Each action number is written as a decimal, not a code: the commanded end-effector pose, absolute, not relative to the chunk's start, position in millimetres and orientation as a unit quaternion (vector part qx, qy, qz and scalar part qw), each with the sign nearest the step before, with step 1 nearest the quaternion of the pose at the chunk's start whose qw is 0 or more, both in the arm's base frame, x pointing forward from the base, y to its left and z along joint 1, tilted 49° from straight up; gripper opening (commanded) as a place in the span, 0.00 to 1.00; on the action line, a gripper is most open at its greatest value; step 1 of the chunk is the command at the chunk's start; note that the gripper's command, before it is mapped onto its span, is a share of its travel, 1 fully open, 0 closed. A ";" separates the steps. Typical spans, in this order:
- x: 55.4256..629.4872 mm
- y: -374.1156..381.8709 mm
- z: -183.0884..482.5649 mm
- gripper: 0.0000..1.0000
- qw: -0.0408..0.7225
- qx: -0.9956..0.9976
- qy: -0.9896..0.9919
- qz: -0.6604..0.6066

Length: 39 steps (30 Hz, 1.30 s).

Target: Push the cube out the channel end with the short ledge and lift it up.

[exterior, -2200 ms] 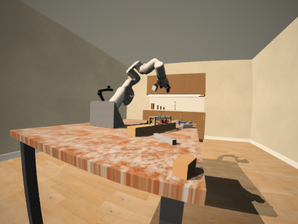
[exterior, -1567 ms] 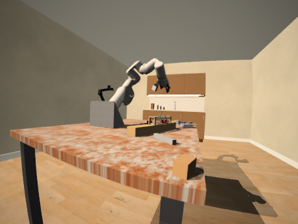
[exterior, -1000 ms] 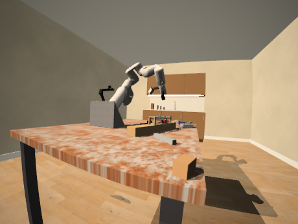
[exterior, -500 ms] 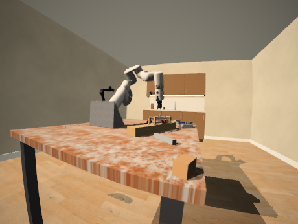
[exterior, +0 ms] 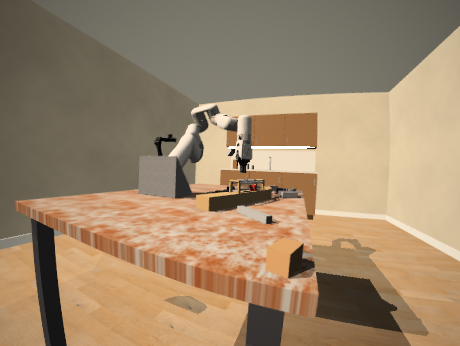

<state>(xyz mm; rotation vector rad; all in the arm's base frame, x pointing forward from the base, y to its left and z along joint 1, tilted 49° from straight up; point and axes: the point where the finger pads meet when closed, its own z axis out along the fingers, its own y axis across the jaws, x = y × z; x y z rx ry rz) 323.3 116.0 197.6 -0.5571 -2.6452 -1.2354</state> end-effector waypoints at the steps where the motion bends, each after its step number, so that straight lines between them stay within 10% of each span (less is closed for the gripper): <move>1: 324.3 114.9 196.4 0.00 0.085 -0.193 -0.888 -0.408; 27: 324.3 114.9 196.4 0.00 0.085 -0.193 -0.888 -0.408; 28: 324.3 114.9 196.4 0.38 0.085 -0.193 -0.888 -0.408; 39: 324.3 114.9 196.4 0.38 0.085 -0.193 -0.888 -0.408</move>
